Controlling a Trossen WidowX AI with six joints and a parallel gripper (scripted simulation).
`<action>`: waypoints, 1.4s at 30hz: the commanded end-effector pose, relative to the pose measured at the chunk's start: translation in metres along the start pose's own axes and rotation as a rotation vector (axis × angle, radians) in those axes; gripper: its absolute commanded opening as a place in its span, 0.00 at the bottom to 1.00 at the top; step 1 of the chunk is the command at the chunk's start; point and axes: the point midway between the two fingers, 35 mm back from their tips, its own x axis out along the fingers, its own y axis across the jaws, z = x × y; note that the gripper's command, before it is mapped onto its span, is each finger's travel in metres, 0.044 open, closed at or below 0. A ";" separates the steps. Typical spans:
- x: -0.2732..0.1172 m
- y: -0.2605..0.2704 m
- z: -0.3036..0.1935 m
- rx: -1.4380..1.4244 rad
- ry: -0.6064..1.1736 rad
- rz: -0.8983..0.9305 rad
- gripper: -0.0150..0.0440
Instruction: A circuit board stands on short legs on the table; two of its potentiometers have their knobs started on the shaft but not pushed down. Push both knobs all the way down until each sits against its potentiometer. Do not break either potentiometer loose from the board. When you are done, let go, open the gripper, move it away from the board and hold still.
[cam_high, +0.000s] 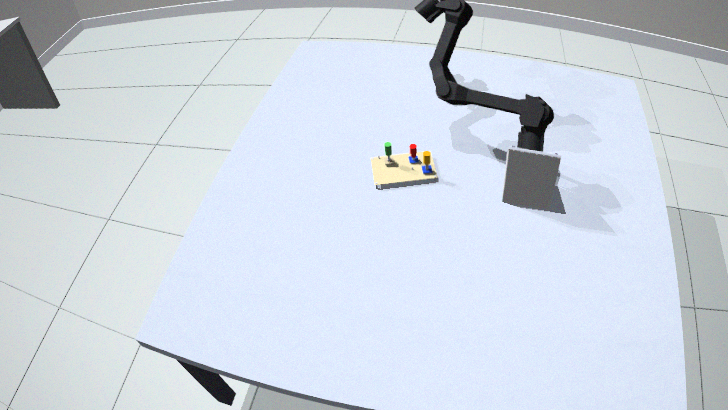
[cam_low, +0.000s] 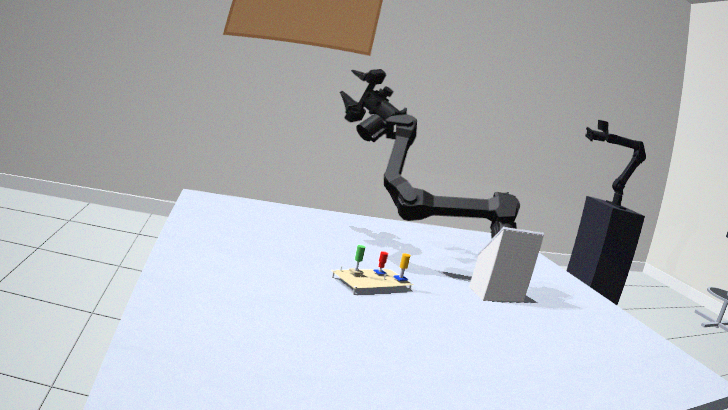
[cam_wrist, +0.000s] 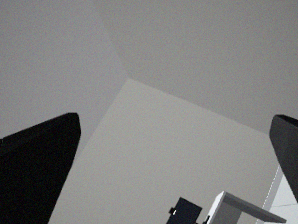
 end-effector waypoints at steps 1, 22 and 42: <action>0.000 0.000 0.002 -0.002 -0.004 0.001 0.89; -0.065 0.078 0.180 -0.185 -0.425 0.243 0.25; -0.163 0.219 0.263 -0.625 -0.701 0.555 0.25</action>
